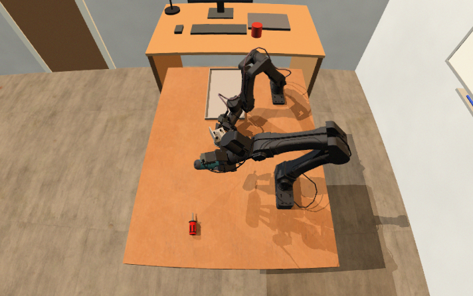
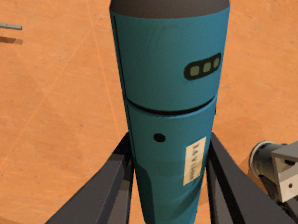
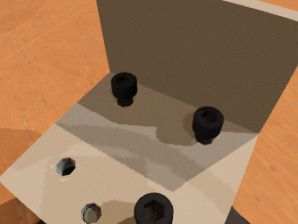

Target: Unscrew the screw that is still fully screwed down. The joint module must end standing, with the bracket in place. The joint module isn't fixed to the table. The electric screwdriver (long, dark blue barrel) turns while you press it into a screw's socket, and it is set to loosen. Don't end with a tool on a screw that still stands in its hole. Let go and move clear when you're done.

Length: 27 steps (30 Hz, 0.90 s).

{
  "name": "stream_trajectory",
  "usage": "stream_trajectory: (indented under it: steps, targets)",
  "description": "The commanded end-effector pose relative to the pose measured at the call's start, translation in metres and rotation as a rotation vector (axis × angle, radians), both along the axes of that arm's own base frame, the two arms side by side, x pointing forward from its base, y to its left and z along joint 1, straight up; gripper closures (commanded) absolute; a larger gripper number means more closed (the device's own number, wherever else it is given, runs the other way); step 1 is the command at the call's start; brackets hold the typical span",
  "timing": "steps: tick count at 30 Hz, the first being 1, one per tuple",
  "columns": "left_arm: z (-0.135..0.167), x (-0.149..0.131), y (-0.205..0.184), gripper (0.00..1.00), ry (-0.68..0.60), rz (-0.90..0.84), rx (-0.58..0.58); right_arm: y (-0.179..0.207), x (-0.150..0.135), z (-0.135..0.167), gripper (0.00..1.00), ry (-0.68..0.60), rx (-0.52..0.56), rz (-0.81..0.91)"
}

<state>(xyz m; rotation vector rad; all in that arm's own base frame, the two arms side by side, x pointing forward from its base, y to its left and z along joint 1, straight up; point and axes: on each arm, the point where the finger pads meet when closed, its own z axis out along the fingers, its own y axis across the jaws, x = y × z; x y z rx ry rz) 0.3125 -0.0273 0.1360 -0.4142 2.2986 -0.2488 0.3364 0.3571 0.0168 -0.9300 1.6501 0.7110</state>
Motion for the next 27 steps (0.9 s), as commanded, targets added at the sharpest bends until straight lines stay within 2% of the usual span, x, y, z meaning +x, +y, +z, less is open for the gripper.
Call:
stream_trajectory:
  steps: [1, 4, 6, 9, 10, 13, 21, 22, 23, 26, 27]
  targets:
    - [0.028, 0.018, 0.011, 0.58, -0.046, 0.07, -0.04, -0.002, -0.009, -0.015, 0.41, 0.044, -0.025, 0.011]
    - [0.022, 0.019, 0.022, 0.58, -0.005, 0.12, -0.056, -0.002, -0.009, -0.015, 0.41, 0.044, -0.025, 0.011]
    - [0.039, 0.021, 0.023, 0.58, -0.067, 0.119, -0.06, -0.002, -0.009, -0.015, 0.41, 0.044, -0.025, 0.011]
    - [0.039, 0.021, 0.019, 0.58, -0.066, 0.109, -0.061, -0.002, -0.009, -0.015, 0.41, 0.044, -0.025, 0.011]
    - [0.026, 0.022, 0.027, 0.58, -0.018, 0.142, -0.06, -0.002, -0.009, -0.015, 0.41, 0.044, -0.025, 0.011]
    - [0.015, 0.016, 0.039, 0.58, 0.047, 0.199, -0.073, -0.002, -0.009, -0.015, 0.41, 0.044, -0.025, 0.011]
    - [0.001, 0.011, 0.068, 0.58, 0.154, 0.34, -0.125, -0.002, -0.009, -0.015, 0.41, 0.044, -0.025, 0.011]
    - [0.003, 0.012, 0.069, 0.58, 0.145, 0.34, -0.125, -0.002, -0.009, -0.015, 0.41, 0.044, -0.025, 0.011]
    - [0.016, 0.015, 0.069, 0.58, 0.091, 0.337, -0.128, -0.002, -0.009, -0.015, 0.41, 0.044, -0.025, 0.011]
    - [0.016, 0.016, 0.066, 0.58, 0.092, 0.326, -0.127, -0.002, -0.009, -0.015, 0.41, 0.044, -0.025, 0.011]
    - [0.004, 0.015, 0.073, 0.58, 0.139, 0.361, -0.13, -0.002, -0.009, -0.015, 0.41, 0.044, -0.025, 0.011]
